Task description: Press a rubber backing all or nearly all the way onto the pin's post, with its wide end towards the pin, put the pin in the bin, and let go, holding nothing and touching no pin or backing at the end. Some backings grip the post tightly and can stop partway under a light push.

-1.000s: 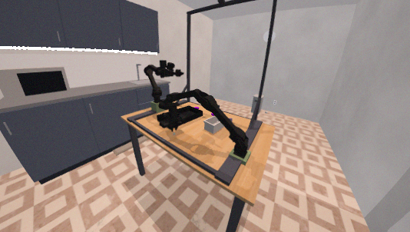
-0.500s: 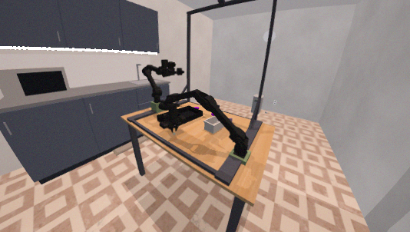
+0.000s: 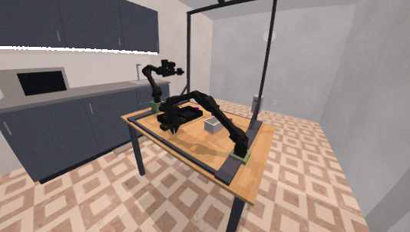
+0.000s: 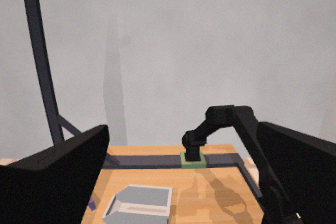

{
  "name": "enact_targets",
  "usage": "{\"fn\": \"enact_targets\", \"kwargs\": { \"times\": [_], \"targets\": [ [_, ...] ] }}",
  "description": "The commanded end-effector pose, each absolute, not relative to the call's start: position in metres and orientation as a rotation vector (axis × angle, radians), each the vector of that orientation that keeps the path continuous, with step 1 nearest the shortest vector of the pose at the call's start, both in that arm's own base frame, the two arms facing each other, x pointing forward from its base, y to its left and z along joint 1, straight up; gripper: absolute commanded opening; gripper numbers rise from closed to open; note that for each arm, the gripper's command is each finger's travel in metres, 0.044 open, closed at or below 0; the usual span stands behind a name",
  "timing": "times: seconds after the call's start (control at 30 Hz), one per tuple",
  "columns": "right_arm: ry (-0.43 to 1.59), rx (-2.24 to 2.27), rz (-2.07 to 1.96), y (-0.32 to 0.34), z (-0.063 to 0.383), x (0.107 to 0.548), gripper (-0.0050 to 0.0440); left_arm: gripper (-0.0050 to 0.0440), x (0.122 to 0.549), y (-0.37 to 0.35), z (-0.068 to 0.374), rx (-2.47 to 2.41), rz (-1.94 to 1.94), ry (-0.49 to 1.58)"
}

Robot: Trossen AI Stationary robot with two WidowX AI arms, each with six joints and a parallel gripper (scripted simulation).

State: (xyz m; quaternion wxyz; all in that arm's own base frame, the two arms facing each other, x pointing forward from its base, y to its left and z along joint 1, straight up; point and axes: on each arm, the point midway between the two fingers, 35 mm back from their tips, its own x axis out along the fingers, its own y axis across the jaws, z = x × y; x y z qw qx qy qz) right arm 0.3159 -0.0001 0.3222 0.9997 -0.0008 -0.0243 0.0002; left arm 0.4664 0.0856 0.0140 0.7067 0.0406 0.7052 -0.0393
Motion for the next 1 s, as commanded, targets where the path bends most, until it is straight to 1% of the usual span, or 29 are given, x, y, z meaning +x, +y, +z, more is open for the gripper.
{"fn": "enact_targets", "kwargs": {
  "times": [0.0, 0.4, 0.67, 0.7, 0.73, 0.97],
  "targets": [
    [-0.065, 0.000, 0.000, 0.000, 0.329, 0.315, 0.0440, 0.0077, 0.471, 0.087, 0.029, 0.097, -0.081, 1.529],
    [-0.065, 0.000, 0.000, 0.000, 0.329, 0.315, 0.0440, 0.0000, 0.471, 0.087, 0.029, 0.097, -0.081, 1.529],
    [-0.065, 0.000, 0.000, 0.000, 0.329, 0.315, 0.0440, 0.0000, 0.471, 0.087, 0.029, 0.097, -0.081, 1.529],
    [-0.065, 0.000, 0.000, 0.000, 0.329, 0.315, 0.0440, -0.0001, 0.471, 0.088, 0.024, 0.096, -0.086, 1.541],
    [-0.065, 0.000, 0.000, 0.000, 0.329, 0.315, 0.0440, -0.0001, 0.473, 0.088, 0.035, 0.100, -0.081, 1.519],
    [-0.065, 0.000, 0.000, 0.000, 0.329, 0.315, 0.0440, -0.0004, 0.474, 0.088, 0.060, 0.103, -0.078, 1.501]
  ]
}}
